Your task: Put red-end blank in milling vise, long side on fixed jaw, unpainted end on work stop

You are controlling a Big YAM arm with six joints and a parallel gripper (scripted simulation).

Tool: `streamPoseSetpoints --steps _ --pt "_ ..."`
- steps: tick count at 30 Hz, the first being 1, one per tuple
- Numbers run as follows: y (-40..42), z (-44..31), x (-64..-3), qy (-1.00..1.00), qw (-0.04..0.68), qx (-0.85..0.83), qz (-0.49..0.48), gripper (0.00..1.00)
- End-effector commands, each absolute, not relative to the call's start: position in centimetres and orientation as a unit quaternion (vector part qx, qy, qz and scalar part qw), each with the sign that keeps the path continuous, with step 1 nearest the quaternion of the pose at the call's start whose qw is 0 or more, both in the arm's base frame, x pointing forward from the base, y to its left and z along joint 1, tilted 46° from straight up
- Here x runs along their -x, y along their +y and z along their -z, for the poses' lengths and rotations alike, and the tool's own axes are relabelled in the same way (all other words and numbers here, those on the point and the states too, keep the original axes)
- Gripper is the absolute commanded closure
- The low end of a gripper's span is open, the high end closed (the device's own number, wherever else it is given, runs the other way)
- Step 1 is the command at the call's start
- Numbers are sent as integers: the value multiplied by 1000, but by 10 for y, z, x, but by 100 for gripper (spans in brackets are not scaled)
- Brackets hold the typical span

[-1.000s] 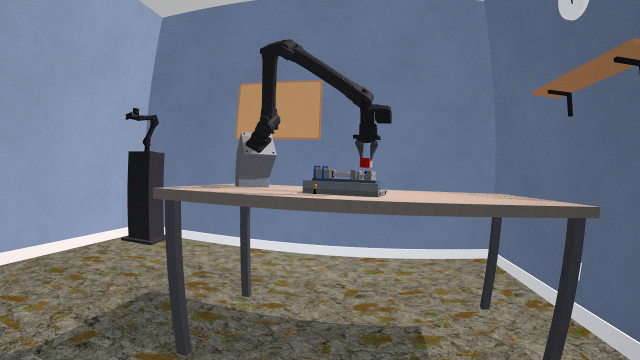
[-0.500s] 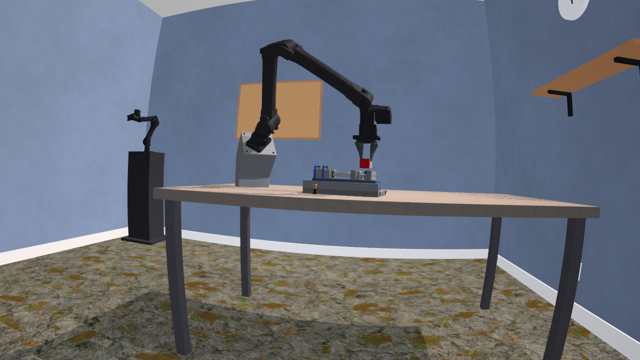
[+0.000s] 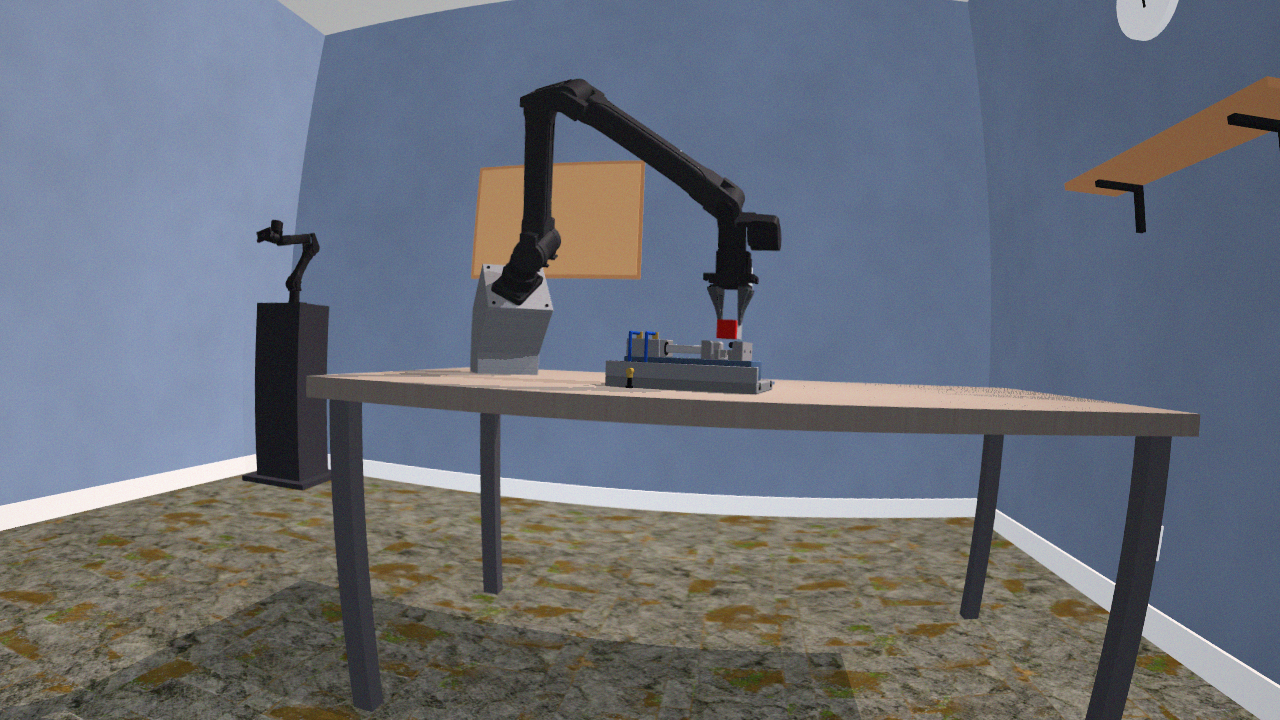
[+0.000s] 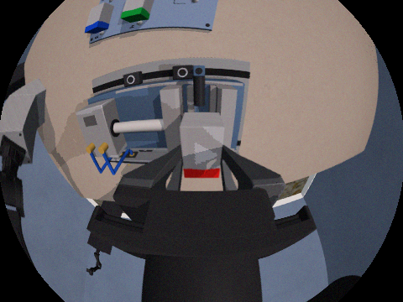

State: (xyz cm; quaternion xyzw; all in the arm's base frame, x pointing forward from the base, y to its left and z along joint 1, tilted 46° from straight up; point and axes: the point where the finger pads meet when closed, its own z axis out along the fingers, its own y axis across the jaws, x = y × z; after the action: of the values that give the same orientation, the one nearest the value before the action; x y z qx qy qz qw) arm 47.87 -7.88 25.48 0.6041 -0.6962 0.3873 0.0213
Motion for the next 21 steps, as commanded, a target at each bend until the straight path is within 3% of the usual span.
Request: streamPoseSetpoints --steps 1,21 --pt "-80 -267 -475 -693 9 -601 -397 100" --pt "-82 -265 -474 -694 10 -601 -397 100"
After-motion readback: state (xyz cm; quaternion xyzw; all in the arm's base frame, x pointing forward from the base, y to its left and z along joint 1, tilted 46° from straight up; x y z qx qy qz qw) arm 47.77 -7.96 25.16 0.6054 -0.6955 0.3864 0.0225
